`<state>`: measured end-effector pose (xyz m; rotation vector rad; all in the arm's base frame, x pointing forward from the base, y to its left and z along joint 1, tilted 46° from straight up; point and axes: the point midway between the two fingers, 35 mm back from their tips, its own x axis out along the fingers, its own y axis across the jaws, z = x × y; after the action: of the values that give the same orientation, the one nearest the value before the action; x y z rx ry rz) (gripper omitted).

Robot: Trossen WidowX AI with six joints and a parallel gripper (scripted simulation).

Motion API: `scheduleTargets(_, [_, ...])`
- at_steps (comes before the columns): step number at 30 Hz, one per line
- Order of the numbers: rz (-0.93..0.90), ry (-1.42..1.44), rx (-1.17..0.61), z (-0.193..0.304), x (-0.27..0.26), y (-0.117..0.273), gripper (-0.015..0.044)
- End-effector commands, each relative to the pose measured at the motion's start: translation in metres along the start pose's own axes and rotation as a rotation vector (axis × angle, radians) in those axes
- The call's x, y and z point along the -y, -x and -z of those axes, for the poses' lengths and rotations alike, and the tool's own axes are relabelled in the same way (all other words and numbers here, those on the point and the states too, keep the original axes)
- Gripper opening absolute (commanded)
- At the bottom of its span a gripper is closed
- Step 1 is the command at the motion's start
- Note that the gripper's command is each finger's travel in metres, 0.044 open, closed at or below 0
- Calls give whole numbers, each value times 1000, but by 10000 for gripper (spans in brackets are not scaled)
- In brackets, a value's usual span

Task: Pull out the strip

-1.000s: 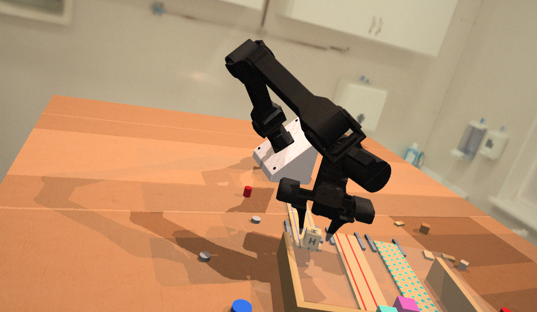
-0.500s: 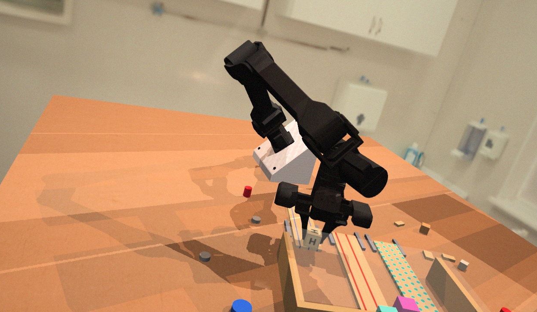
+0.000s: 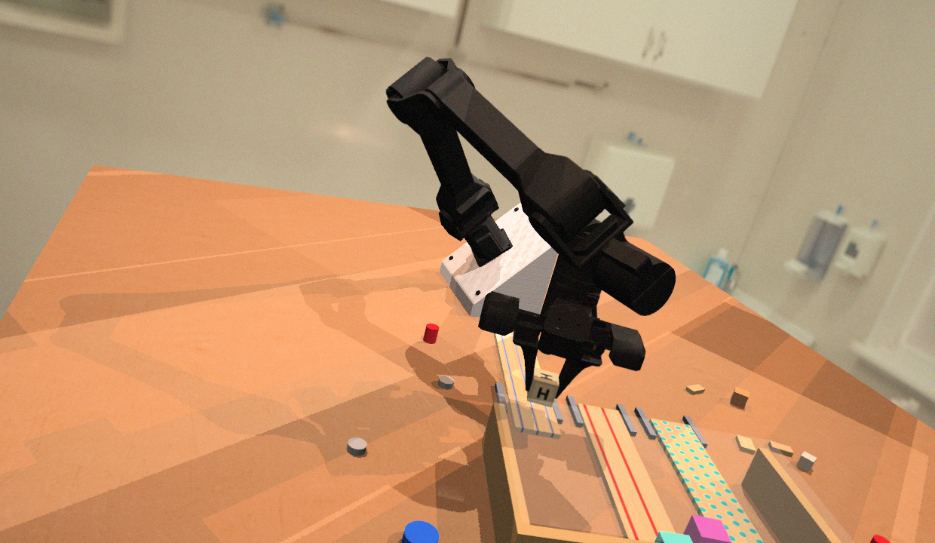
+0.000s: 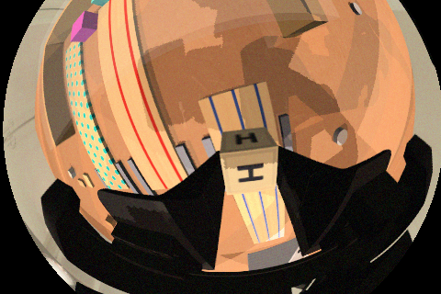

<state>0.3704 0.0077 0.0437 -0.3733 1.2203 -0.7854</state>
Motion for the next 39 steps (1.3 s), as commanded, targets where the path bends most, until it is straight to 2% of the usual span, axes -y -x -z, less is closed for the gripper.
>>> scheduleTargets(1, [-4, 3, 1, 21, 4, 16, 0])
scheduleTargets(18, [-2, 6, 0, 67, 17, 23, 0])
scheduleTargets(22, [-2, 6, 0, 67, 17, 27, 0])
scheduleTargets(28, [-3, 6, -1, 67, 17, 58, 0])
scheduleTargets(39, [-3, 6, -1, 67, 17, 59, 0])
